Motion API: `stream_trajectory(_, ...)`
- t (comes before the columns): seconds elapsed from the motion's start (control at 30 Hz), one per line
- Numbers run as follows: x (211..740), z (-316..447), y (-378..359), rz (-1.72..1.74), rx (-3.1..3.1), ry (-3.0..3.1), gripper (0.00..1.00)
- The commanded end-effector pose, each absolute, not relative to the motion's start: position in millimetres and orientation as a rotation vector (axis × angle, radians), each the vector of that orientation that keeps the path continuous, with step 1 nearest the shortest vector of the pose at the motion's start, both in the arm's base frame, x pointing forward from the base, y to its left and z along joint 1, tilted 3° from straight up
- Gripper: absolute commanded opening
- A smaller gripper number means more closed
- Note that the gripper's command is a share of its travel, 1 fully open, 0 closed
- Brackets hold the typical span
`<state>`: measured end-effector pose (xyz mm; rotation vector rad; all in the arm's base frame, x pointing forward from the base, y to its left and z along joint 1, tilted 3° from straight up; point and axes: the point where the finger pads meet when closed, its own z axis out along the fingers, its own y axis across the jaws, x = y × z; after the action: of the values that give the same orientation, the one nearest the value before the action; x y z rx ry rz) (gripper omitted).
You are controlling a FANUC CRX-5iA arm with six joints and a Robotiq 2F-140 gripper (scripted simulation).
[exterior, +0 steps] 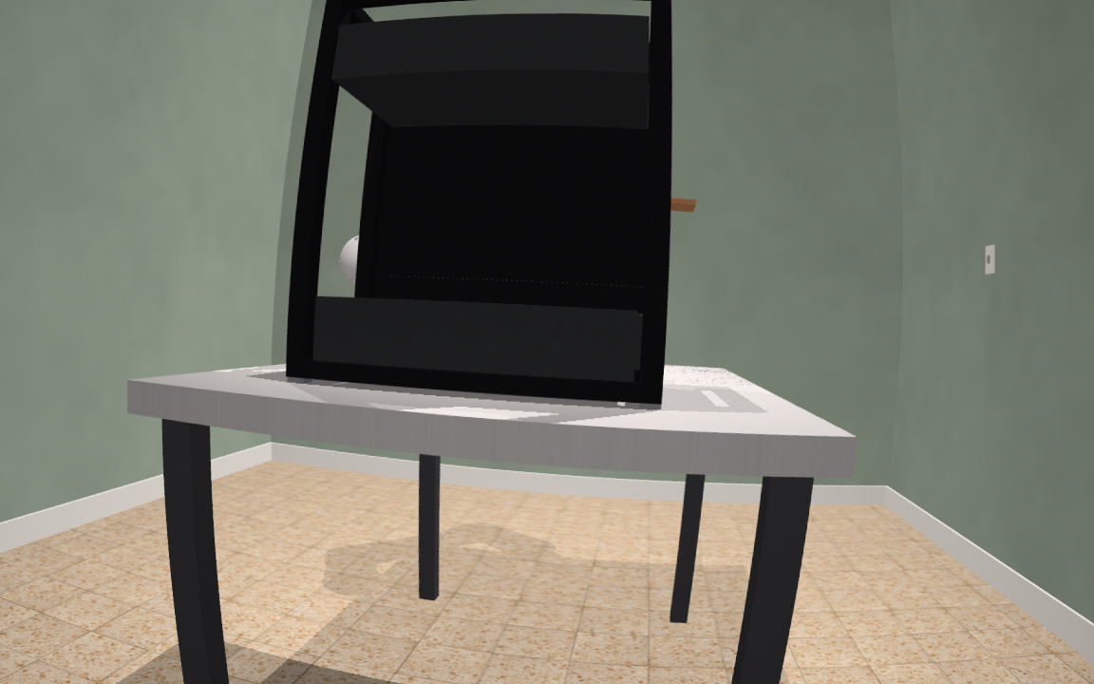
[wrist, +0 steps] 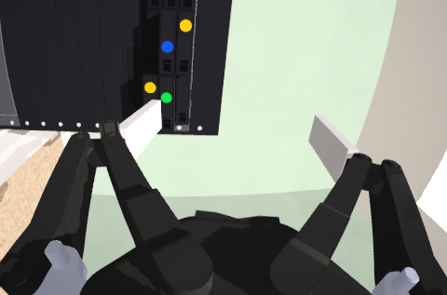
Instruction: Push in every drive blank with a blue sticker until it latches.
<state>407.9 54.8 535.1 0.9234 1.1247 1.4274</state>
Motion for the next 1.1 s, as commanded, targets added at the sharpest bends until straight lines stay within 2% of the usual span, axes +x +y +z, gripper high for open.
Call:
stream_trajectory(0.0,413,518,54,1.415,0.96,1.165,1.0)
stream_trajectory(0.3,416,486,53,1.388,1.023,1.243,1.0)
stream_trajectory(1.07,416,458,52,1.363,1.072,1.312,1.0)
